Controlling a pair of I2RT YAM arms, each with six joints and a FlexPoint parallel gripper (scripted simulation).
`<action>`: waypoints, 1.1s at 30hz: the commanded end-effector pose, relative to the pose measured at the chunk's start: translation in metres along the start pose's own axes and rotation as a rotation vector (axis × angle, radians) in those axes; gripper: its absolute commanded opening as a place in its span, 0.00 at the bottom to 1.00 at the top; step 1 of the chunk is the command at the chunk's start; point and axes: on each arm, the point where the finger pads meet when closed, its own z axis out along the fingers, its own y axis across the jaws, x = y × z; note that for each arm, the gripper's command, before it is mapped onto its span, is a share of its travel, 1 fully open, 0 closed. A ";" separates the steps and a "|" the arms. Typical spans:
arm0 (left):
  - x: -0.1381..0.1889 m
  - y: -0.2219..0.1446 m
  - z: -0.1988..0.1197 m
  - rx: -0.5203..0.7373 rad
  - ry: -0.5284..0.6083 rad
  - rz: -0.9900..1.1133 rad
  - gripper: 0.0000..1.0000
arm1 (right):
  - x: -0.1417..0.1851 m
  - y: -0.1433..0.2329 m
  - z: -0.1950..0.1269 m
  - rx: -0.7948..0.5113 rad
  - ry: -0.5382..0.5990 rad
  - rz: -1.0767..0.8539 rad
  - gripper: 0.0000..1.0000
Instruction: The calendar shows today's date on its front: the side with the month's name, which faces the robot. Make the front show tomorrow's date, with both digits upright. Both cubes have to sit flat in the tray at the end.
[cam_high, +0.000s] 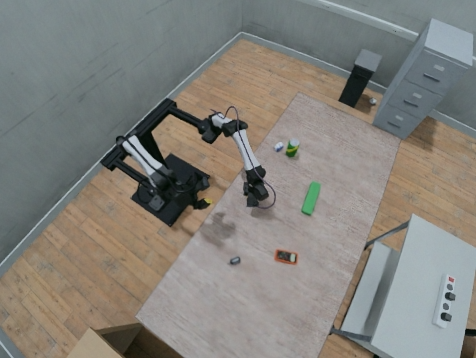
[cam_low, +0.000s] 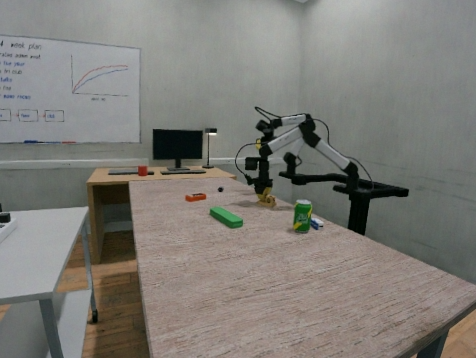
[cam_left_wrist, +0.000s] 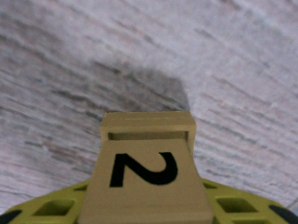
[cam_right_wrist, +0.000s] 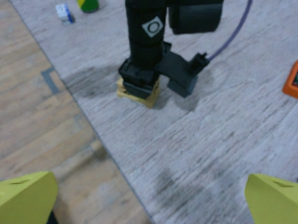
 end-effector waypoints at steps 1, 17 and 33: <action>-0.012 0.009 -0.023 -0.030 -0.066 0.000 0.30 | -0.004 0.000 -0.002 0.006 -0.009 -0.015 1.00; -0.002 -0.002 0.015 -0.010 -0.013 -0.002 0.30 | -0.004 0.000 -0.002 0.006 -0.009 -0.015 1.00; -0.017 0.002 -0.062 -0.050 -0.087 -0.001 0.66 | -0.004 0.000 -0.002 0.006 -0.009 -0.015 1.00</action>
